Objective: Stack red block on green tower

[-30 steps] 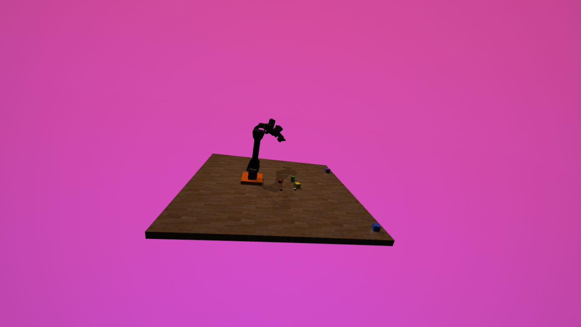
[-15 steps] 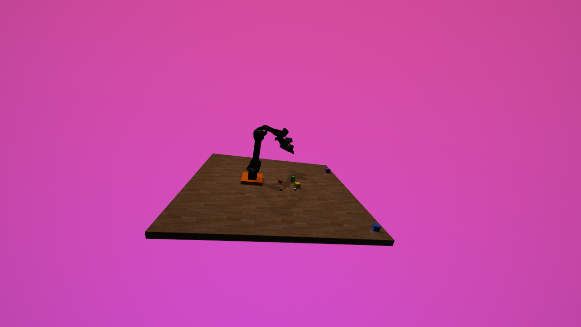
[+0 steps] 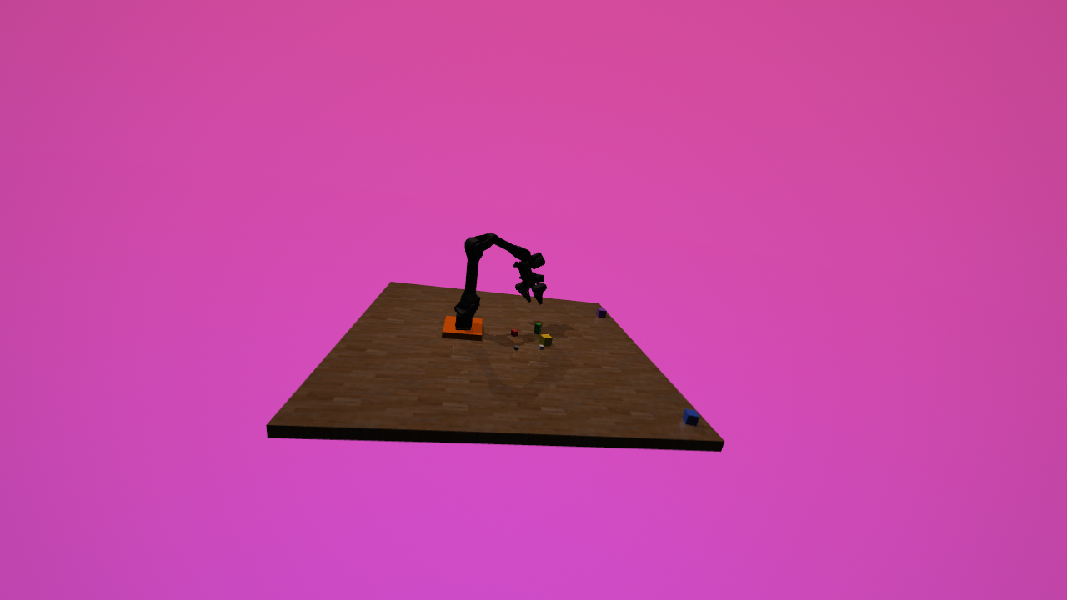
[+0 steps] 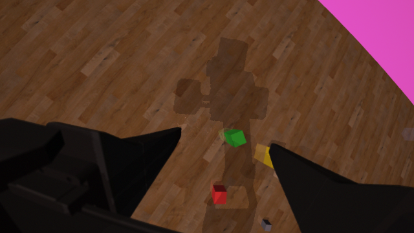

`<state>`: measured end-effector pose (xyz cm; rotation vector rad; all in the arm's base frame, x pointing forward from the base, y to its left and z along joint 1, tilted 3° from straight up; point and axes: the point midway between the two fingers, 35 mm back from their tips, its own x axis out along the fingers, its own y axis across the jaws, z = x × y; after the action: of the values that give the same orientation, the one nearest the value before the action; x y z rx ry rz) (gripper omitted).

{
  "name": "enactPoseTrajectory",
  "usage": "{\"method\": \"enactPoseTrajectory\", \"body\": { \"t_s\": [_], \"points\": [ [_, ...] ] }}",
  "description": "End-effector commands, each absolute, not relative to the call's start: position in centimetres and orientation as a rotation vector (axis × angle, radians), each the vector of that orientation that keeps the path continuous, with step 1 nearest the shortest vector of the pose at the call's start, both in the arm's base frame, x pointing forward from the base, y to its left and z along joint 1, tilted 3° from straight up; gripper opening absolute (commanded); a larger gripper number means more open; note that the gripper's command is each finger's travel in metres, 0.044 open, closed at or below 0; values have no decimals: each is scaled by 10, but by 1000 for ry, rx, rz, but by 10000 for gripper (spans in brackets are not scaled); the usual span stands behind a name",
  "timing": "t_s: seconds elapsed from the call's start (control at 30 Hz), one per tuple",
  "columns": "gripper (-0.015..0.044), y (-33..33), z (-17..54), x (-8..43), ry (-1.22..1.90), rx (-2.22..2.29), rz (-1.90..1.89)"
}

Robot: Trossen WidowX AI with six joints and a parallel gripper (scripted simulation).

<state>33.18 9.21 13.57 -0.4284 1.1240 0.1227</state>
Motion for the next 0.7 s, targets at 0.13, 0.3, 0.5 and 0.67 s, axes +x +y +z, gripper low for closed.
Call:
{"method": "enactPoseTrajectory", "body": {
  "t_s": [0.13,0.3,0.5,0.67],
  "points": [
    [440,35,107,296,1343,-431,175],
    [440,8,91,260,1481,-386,234],
    [440,-2,85,241,1542,-352,268],
    [440,-2,85,241,1542,-352,268]
  ]
}}
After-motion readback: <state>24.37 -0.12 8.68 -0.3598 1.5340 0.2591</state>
